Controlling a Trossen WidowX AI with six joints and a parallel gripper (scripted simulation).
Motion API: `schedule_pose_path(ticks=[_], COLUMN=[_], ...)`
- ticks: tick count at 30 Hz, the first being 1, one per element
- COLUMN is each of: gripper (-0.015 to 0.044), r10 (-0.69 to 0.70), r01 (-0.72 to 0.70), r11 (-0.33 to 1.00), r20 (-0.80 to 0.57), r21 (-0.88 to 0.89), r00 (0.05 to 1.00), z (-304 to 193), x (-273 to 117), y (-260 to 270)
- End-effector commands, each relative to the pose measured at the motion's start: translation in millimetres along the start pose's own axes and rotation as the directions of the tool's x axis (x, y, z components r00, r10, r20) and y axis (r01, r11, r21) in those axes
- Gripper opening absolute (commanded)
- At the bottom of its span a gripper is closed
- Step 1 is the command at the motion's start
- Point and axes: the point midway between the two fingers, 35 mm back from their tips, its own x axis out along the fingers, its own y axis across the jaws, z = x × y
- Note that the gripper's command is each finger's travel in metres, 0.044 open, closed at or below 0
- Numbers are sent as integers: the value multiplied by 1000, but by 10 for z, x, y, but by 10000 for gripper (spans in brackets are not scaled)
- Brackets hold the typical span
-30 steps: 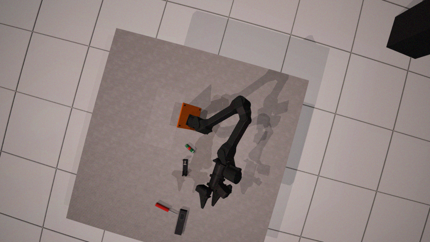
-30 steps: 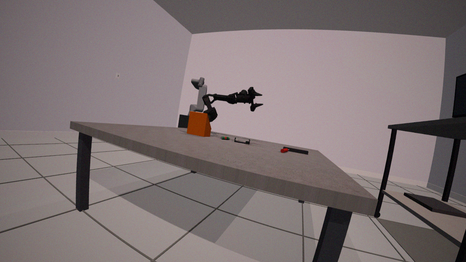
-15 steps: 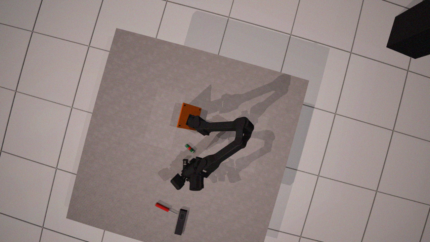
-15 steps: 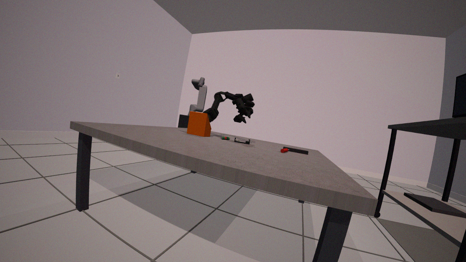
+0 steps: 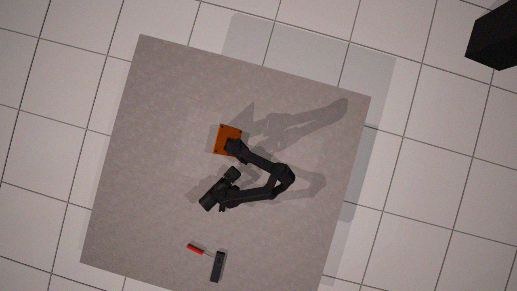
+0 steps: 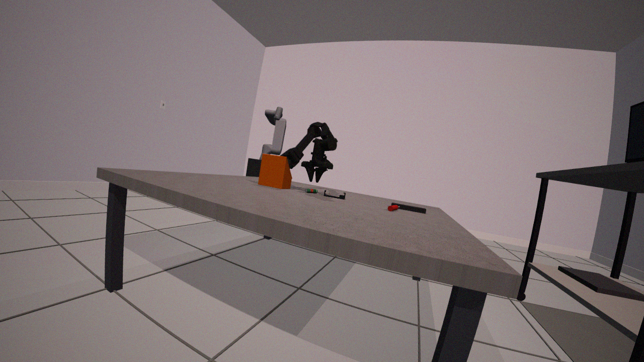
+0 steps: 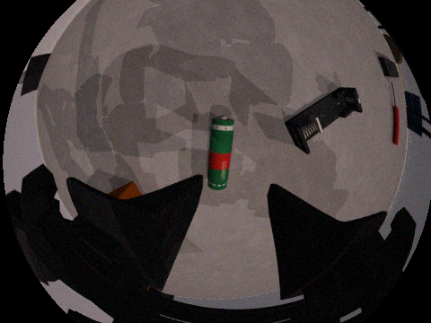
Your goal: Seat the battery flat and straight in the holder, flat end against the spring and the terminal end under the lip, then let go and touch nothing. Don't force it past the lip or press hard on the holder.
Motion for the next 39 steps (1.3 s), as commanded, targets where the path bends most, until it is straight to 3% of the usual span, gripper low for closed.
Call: schedule_pose_path(ticks=[1, 39], gripper=[223, 223], r10=[62, 63], r01=[-61, -62], r11=[998, 998], r20=[53, 55], r21=[-13, -14], r00=[997, 996], z=[15, 45], x=[32, 531], y=[117, 152])
